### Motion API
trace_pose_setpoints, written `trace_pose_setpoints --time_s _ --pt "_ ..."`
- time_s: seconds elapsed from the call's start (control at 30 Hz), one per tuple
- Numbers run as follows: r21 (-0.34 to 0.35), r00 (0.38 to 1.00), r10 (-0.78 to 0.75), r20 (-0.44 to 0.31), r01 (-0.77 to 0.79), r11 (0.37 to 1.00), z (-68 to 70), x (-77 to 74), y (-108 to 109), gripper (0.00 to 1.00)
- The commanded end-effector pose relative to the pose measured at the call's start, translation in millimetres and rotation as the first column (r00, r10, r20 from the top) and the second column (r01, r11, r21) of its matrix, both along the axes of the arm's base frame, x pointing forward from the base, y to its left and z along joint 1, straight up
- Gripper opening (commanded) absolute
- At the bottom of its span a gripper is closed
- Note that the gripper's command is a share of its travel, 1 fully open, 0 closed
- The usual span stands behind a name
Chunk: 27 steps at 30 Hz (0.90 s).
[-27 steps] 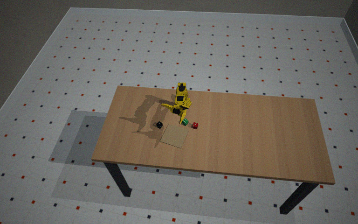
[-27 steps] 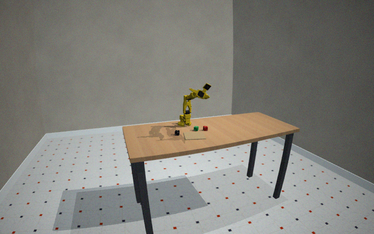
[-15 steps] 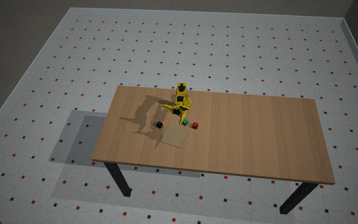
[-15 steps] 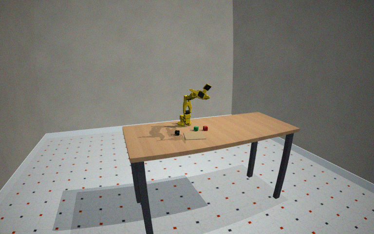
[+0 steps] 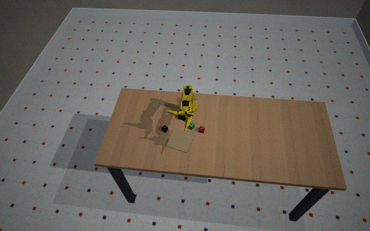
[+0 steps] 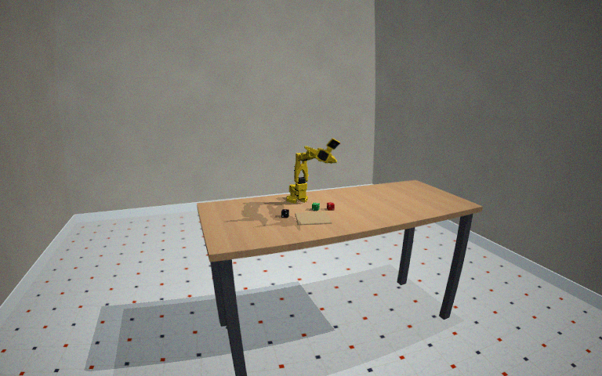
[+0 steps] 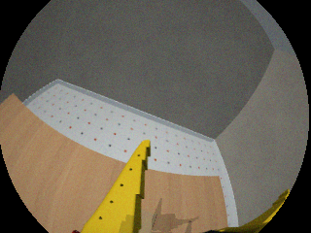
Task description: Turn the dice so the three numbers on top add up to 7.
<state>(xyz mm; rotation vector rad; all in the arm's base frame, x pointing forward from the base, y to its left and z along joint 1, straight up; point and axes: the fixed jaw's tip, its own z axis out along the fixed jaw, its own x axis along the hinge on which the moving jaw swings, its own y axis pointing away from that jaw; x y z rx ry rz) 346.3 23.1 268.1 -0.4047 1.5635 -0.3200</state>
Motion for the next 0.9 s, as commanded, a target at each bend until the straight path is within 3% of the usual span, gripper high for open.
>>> trace_pose_setpoints --time_s 0.0,0.13,0.2,0.3,0.47,0.7,0.77,0.87 --pt "0.036 0.998 -0.054 -0.013 0.055 0.998 1.0 -8.8 -18 0.94" --pt "0.079 0.983 -0.134 -0.127 0.145 0.986 -25.7 -16.9 -44 0.86" --pt "0.079 0.983 -0.134 -0.127 0.145 0.986 -25.7 -16.9 -44 0.86" --pt "0.118 0.95 -0.207 -0.234 0.239 0.964 -51.9 -29.1 -68 0.79" --pt "0.178 0.844 -0.322 -0.429 0.429 0.886 -102.1 -62.9 -105 0.66" --pt "0.218 0.634 -0.407 -0.657 0.677 0.703 -167.2 -124.1 -135 0.49" --pt "0.218 0.634 -0.407 -0.657 0.677 0.703 -167.2 -124.1 -135 0.49" --pt "0.219 0.555 -0.413 -0.722 0.75 0.624 -187.7 -146.6 -139 0.43"
